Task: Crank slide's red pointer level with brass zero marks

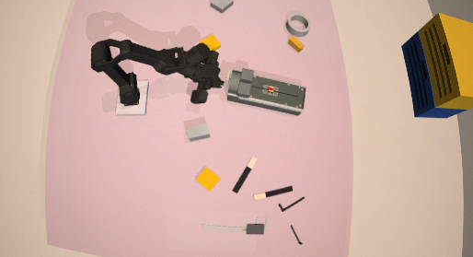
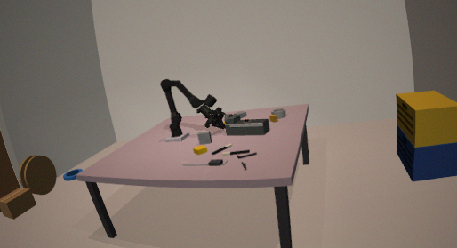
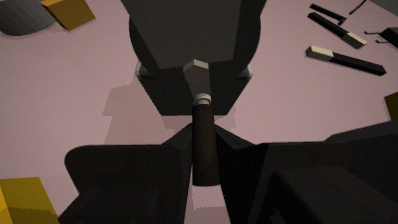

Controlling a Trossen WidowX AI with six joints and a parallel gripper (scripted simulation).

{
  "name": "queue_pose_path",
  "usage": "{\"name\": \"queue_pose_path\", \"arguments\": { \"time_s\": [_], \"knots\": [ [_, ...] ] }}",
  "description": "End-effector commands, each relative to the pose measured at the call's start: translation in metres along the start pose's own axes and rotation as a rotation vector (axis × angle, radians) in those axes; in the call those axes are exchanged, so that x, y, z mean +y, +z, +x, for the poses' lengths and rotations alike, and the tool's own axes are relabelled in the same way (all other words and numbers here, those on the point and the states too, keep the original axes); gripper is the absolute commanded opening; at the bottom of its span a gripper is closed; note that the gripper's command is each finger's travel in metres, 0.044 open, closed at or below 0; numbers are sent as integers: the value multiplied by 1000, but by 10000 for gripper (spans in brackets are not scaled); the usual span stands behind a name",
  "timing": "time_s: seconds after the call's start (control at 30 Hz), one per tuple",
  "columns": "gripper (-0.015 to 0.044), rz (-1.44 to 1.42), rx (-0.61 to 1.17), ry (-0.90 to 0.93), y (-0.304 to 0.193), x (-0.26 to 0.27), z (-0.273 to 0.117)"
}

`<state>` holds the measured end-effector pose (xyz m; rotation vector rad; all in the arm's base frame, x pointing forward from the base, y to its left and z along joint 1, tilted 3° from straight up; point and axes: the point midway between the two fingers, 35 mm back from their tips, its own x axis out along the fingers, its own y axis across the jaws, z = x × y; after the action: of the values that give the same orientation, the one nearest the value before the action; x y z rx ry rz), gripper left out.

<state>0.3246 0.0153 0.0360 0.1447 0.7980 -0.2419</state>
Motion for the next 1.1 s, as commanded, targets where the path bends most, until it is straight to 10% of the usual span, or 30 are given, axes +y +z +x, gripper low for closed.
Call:
{"name": "queue_pose_path", "arguments": {
  "time_s": [0.0,0.63,1.07],
  "knots": [
    [0,0,0,0,0,0,0],
    [440,0,0,0,0,0,0],
    [440,0,0,1,35,0,-35]
  ]
}}
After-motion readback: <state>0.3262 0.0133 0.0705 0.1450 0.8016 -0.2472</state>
